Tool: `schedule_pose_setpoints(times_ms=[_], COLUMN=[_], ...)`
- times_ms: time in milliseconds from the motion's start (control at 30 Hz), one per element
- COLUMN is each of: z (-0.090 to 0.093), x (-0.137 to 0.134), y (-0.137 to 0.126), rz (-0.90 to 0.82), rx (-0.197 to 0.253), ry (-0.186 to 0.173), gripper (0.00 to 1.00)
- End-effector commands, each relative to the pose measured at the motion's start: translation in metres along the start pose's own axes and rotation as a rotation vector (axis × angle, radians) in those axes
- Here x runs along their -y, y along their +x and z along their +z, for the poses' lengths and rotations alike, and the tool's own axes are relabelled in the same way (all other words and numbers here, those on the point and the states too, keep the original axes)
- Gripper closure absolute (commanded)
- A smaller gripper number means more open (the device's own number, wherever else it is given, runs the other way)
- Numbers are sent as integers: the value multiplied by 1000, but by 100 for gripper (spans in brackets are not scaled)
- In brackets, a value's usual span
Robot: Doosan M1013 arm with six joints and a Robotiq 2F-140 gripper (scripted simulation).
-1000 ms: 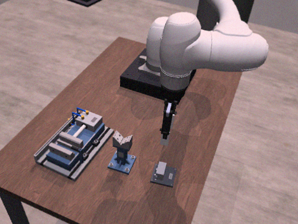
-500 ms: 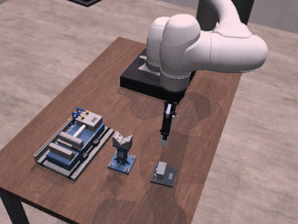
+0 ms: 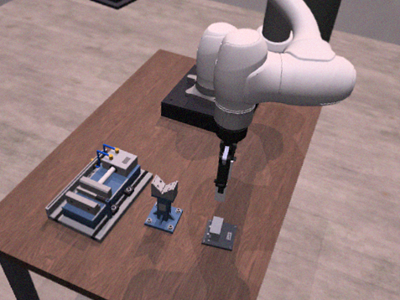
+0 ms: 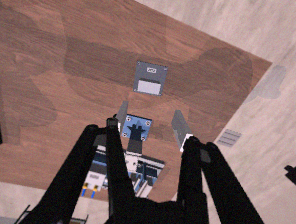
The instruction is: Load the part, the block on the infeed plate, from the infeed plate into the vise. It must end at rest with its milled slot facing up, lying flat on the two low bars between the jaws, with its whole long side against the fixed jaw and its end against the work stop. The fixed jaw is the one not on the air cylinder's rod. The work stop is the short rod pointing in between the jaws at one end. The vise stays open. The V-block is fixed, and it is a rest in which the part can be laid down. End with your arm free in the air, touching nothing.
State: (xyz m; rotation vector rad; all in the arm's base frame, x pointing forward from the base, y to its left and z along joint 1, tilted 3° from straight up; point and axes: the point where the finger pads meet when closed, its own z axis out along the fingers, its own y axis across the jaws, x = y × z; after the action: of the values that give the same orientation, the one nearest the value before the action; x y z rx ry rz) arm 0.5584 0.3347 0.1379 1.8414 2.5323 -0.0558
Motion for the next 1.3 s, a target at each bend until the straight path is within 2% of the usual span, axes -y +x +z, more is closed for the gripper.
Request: schedule_pose_setpoints(times_ms=[0,1267], z=[14,102], x=[1,1], y=[-1,-2], rz=[0,0], rx=[8,8], ry=[3,3], gripper=[49,49])
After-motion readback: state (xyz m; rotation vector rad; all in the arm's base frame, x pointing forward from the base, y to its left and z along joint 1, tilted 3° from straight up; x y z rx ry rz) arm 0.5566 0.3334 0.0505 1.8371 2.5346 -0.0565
